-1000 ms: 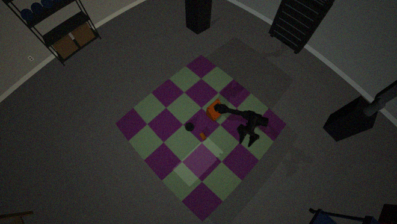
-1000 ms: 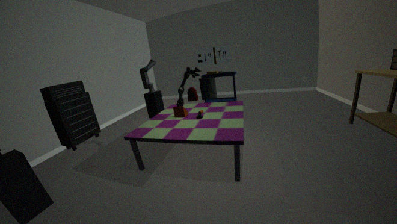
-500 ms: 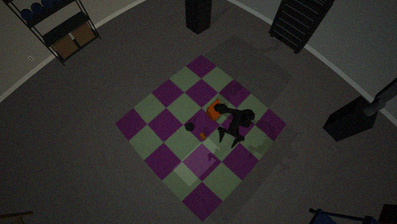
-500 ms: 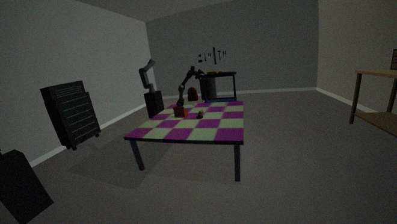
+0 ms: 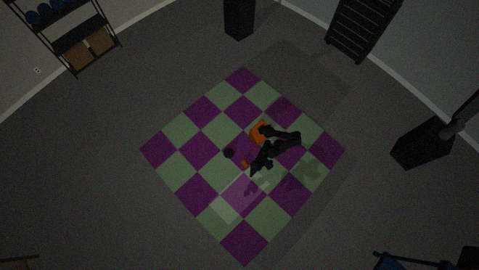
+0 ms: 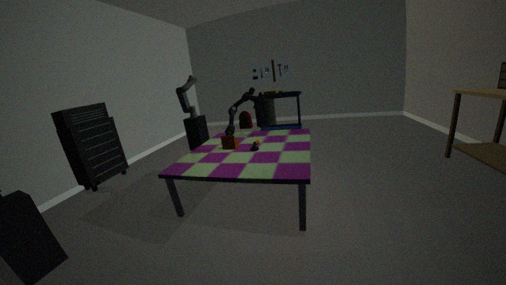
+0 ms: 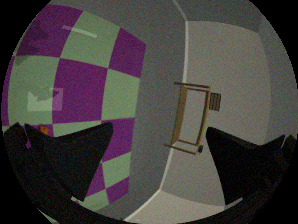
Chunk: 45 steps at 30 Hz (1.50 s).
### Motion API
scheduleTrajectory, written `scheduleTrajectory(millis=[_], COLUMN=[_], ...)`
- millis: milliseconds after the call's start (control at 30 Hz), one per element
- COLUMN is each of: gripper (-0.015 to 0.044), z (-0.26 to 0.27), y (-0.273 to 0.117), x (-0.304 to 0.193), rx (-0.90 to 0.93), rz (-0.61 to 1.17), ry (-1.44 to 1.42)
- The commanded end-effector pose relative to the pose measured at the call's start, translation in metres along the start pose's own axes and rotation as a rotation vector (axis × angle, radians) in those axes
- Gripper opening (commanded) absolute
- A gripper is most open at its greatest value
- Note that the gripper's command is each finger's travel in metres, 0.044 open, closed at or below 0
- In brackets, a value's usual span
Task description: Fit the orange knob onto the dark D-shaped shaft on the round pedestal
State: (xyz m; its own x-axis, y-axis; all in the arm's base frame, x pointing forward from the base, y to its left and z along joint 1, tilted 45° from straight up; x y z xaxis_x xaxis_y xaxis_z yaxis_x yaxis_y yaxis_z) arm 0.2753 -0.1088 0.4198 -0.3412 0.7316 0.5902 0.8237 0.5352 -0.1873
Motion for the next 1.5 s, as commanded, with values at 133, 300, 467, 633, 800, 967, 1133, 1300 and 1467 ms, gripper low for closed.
scheduleTrajectory(millis=[133,300,467,633,800,967,1133,1300,1467], gripper=[0.044,0.044,0.044,0.044,0.044,0.044,0.044,0.044,0.044], z=[0.056,0.083,0.113,0.142,0.171,0.199,0.227,0.254,0.26], y=[0.049,0.065,0.079,0.09,0.098,0.103,0.106,0.106,0.105], x=[-0.049,-0.061,-0.072,-0.082,-0.089,-0.094,-0.097,-0.097,-0.097], rx=[0.189,0.243,0.286,0.303,0.283,0.213,0.074,-0.153,-0.216], rz=[0.14,0.247,0.393,0.577,0.795,1.054,1.359,1.704,1.783], ry=[0.941,1.264,1.614,1.98,2.307,2.6,2.851,3.036,3.064])
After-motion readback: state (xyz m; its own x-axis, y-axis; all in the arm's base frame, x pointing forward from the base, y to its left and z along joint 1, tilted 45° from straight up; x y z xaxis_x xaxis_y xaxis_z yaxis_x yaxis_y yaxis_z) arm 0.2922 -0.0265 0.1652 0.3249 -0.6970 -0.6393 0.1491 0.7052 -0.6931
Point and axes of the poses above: the point midway between the two fingers, 35 mm back from their tips, its own y axis out along the fingers, its own z axis across the jaws, x = y × z, the point moved 10 cm from there along -y, back along the fingers, and after that the axes turned 8 degrees about -y, right-handed, at the moved point
